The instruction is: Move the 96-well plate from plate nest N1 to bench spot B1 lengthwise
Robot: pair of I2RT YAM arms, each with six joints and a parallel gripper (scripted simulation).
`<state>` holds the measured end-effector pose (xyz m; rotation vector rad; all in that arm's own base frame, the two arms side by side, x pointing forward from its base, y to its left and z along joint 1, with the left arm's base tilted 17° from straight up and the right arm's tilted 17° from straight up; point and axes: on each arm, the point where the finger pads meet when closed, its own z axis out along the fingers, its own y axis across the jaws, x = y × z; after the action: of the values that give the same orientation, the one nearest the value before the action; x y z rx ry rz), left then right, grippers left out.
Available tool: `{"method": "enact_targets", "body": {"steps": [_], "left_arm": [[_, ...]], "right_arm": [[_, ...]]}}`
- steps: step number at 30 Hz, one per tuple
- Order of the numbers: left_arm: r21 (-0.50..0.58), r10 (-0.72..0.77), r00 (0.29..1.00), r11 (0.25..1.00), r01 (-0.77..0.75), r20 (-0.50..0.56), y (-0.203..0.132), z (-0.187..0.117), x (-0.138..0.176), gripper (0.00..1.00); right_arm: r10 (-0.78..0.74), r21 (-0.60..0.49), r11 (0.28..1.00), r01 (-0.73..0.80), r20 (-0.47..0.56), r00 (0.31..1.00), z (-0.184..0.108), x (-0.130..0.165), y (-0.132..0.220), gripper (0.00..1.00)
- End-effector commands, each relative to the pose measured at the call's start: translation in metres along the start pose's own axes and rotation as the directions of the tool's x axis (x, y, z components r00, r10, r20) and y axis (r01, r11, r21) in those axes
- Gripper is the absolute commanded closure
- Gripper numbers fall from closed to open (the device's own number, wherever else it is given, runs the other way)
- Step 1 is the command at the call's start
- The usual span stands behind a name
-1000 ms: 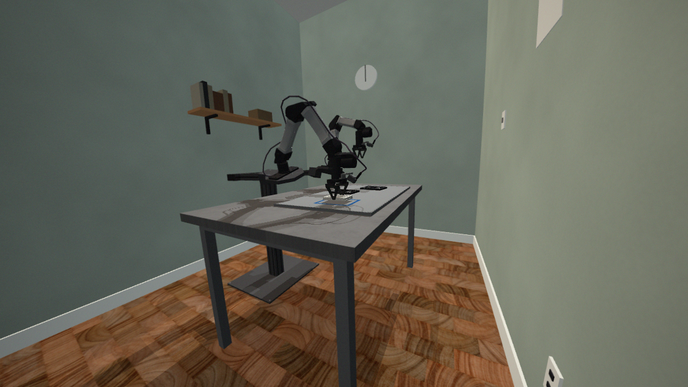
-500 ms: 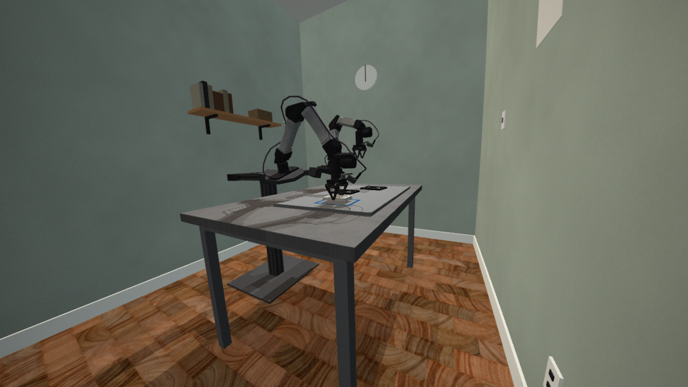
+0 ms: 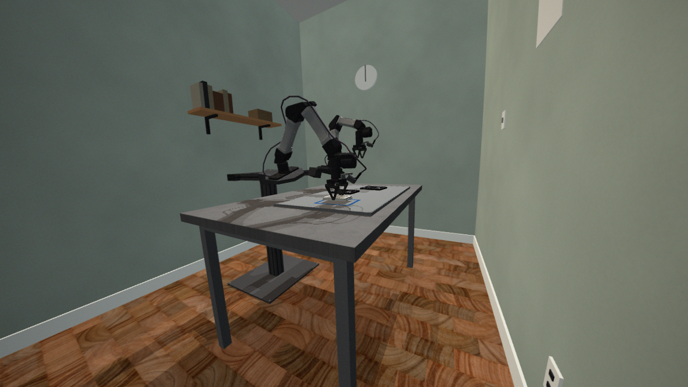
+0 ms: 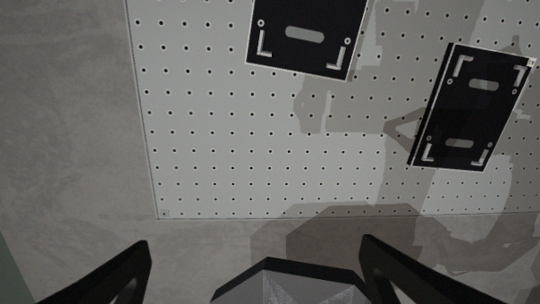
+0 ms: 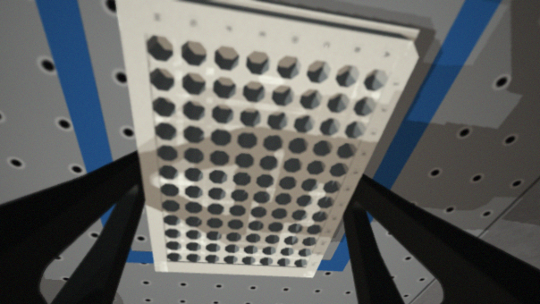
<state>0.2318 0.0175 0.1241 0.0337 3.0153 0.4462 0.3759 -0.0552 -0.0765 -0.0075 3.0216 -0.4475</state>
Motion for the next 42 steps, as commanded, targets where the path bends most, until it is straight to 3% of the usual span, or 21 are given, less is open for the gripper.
{"method": "enact_targets", "body": {"steps": [1, 42], "left_arm": [[0.001, 0.010, 1.000, 1.000, -0.010, -0.004, 0.0004, -0.0007, 0.0010, 0.00], [0.001, 0.010, 1.000, 1.000, -0.010, -0.004, 0.0004, -0.0007, 0.0010, 0.00]], "right_arm": [[0.003, -0.005, 1.000, -0.003, -0.022, 1.000, 0.0115, 0.0070, -0.0016, 1.00], [0.003, -0.005, 1.000, -0.003, -0.019, 1.000, 0.0171, 0.0072, -0.0014, 1.00]]}}
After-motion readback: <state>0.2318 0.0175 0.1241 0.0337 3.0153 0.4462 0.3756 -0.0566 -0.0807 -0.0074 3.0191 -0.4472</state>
